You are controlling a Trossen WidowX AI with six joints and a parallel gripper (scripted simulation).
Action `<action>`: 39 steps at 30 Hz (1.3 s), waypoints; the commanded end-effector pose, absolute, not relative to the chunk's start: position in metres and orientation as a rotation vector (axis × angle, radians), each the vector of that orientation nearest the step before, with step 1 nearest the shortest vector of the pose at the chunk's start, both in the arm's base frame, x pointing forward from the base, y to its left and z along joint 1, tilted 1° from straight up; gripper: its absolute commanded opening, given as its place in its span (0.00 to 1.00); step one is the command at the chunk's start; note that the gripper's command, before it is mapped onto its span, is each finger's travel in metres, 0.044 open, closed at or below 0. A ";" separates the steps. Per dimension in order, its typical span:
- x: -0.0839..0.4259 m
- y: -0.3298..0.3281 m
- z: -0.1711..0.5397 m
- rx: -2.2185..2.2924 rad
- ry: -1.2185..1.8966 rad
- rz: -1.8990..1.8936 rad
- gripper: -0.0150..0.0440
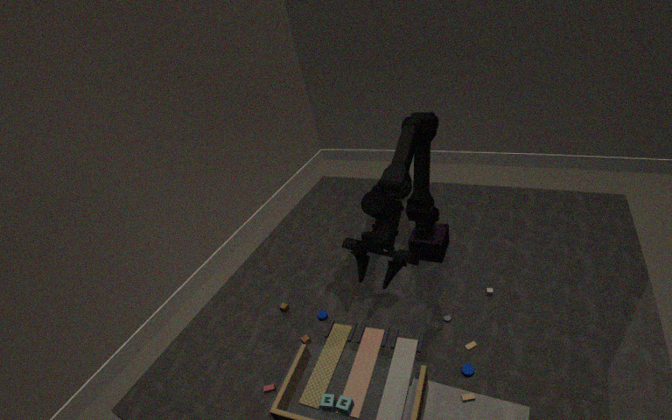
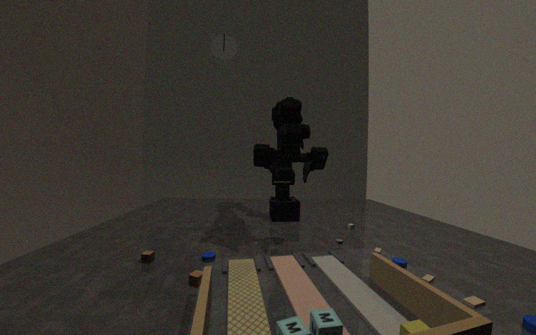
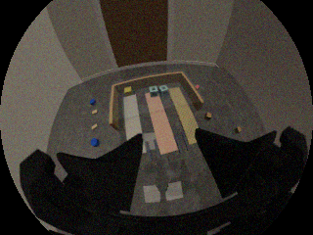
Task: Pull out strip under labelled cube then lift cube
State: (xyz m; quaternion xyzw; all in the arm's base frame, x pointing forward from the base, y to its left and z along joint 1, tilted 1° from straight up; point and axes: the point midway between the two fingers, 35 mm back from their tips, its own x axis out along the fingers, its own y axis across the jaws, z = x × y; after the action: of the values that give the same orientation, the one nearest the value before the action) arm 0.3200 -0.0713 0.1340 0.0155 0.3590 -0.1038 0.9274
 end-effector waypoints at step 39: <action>0.371 -0.102 0.014 -0.010 1.551 -0.028 0.25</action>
State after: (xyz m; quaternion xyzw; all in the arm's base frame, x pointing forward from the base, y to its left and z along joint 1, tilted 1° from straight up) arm 0.3727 -0.1038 0.0221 -0.0057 0.6972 -0.0162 0.7167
